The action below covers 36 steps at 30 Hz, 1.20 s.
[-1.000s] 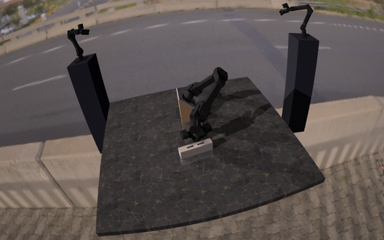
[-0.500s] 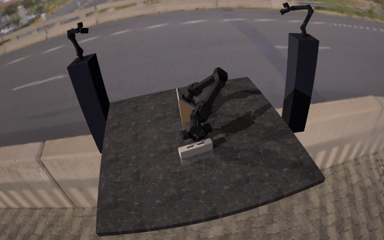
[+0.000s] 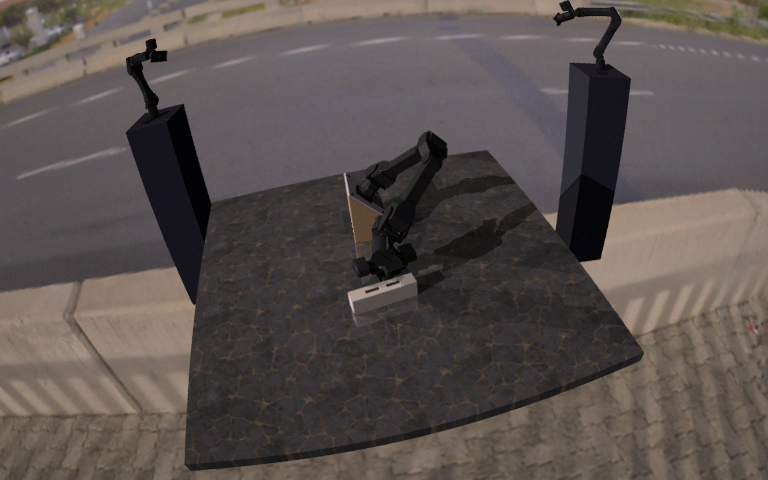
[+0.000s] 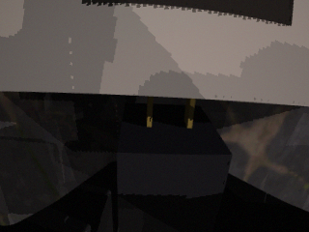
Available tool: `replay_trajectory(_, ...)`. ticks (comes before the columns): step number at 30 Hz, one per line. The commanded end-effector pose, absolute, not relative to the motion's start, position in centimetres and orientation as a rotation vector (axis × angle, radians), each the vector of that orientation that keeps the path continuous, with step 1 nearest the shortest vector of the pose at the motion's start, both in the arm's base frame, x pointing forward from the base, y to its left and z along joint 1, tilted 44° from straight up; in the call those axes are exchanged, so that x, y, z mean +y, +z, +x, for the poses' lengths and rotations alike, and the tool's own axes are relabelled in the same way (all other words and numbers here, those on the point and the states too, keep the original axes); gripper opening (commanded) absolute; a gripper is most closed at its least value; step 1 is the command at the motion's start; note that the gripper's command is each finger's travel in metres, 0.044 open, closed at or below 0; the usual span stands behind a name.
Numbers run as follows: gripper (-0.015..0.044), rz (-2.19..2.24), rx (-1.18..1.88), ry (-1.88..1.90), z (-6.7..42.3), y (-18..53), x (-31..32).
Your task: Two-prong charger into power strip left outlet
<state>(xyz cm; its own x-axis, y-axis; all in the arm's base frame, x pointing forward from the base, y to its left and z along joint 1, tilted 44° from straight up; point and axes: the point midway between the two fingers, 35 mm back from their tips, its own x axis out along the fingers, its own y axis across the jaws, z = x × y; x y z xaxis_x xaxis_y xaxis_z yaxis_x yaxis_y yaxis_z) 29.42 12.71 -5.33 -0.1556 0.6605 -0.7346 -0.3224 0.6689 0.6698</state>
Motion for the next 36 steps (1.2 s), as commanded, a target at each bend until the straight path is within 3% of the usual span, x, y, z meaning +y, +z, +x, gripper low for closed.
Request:
replay_trajectory(1, 0.0, 0.305, 1.5, 0.881, 29.4, -5.3, 12.8)
replay_trajectory(36, 0.0, 0.305, 1.5, 0.881, 30.6, -5.1, 13.2)
